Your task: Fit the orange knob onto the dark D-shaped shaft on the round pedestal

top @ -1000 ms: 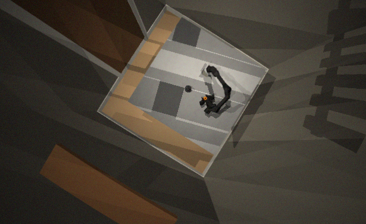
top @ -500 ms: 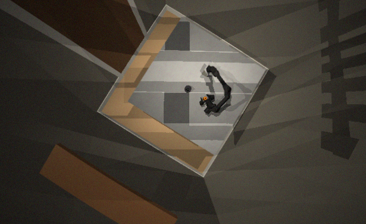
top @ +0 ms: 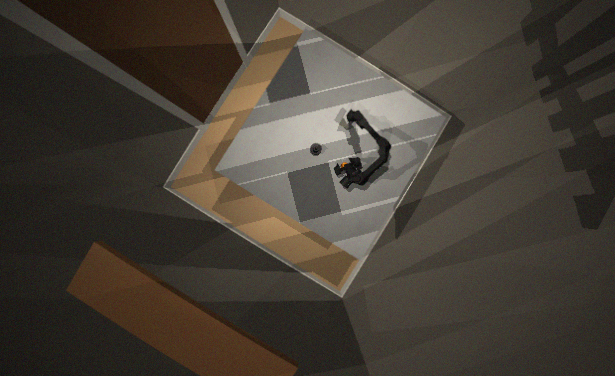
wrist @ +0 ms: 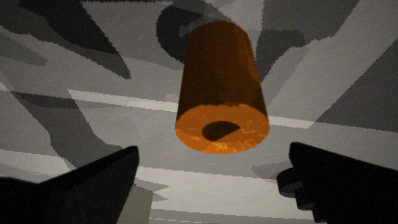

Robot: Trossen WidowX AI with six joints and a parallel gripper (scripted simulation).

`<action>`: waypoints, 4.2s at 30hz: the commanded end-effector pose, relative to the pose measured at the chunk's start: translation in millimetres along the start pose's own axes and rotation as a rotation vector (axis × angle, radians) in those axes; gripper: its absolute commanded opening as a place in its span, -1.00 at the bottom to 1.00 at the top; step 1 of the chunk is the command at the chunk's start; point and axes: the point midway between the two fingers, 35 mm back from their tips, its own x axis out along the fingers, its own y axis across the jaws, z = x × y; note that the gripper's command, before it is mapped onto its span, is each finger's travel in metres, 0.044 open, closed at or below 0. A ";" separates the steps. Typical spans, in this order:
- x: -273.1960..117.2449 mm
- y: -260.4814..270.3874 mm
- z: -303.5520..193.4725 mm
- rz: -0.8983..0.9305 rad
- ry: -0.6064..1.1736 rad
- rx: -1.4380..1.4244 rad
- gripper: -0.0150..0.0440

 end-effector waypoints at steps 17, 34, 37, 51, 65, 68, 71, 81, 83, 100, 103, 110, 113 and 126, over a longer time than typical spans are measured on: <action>-68.5 3.6 -36.7 -0.075 -0.607 -0.026 1.00; -67.1 2.8 -35.1 0.255 -0.586 1.005 1.00; -67.1 2.8 -35.1 0.255 -0.586 1.005 1.00; -53.9 1.4 -25.5 0.254 -0.587 1.005 1.00; -26.4 -0.2 -6.2 0.256 -0.588 1.004 1.00; -22.5 -1.0 -3.4 0.255 -0.587 1.004 1.00; -18.6 -1.7 -0.5 0.255 -0.587 1.004 1.00; -5.6 -3.4 8.8 0.254 -0.587 1.004 1.00; -3.0 -3.6 10.6 0.254 -0.587 1.004 1.00; 19.2 -3.7 26.0 0.257 -0.589 1.003 1.00; 23.1 -3.4 28.7 0.258 -0.589 1.003 1.00; 26.3 -3.1 30.8 0.258 -0.590 1.002 0.73; 26.3 -3.1 30.8 0.258 -0.590 1.002 0.47; 25.5 -3.4 30.2 0.258 -0.589 1.003 -0.29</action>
